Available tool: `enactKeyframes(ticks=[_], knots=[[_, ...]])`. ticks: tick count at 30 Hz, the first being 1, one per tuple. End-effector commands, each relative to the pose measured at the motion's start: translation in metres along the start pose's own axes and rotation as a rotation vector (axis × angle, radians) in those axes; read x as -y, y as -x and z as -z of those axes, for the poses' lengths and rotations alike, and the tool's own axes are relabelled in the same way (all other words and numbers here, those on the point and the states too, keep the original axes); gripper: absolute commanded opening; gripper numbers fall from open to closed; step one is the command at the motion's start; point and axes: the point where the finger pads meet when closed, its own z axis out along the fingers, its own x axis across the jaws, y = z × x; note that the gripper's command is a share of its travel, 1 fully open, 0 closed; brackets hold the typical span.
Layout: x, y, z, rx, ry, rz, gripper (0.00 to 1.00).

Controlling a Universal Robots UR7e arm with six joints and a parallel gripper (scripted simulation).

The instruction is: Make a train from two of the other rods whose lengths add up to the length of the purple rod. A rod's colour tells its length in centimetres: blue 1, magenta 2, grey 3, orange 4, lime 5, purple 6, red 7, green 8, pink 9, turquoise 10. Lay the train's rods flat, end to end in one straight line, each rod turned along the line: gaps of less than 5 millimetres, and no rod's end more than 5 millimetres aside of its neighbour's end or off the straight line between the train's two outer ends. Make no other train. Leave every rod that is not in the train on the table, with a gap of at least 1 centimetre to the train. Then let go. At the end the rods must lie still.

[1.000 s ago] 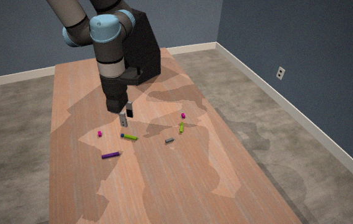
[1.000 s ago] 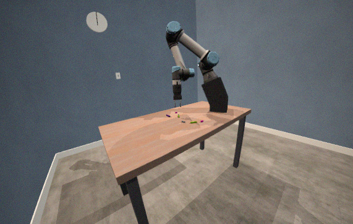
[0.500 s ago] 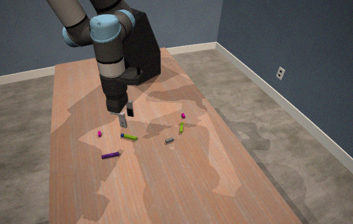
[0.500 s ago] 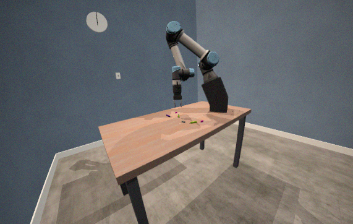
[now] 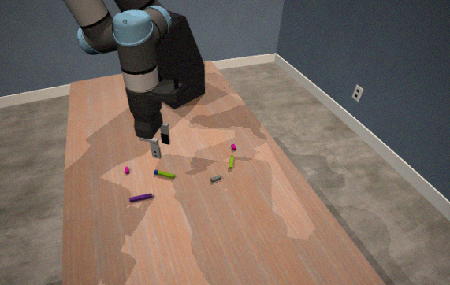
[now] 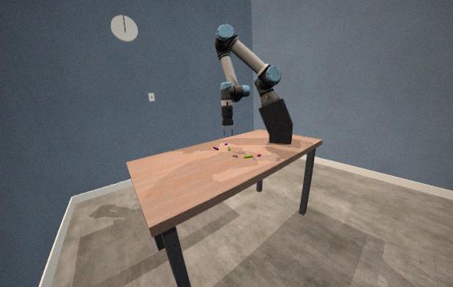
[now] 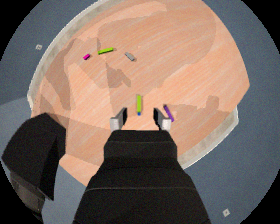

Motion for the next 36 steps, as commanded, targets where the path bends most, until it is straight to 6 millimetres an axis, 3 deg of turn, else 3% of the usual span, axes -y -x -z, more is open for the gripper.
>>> enactKeyframes(ticks=[1, 15, 25, 36], knots=[[0.0, 0.003, 0.015, 0.005, 0.001, 0.002, 1.0], [0.001, 0.001, 0.062, 0.003, 0.001, 0.002, 1.0], [0.001, -0.001, 0.075, 0.0, 0.0, 0.001, 1.0], [0.001, -0.001, 0.076, 0.0, 0.0, 0.0, 1.0]])
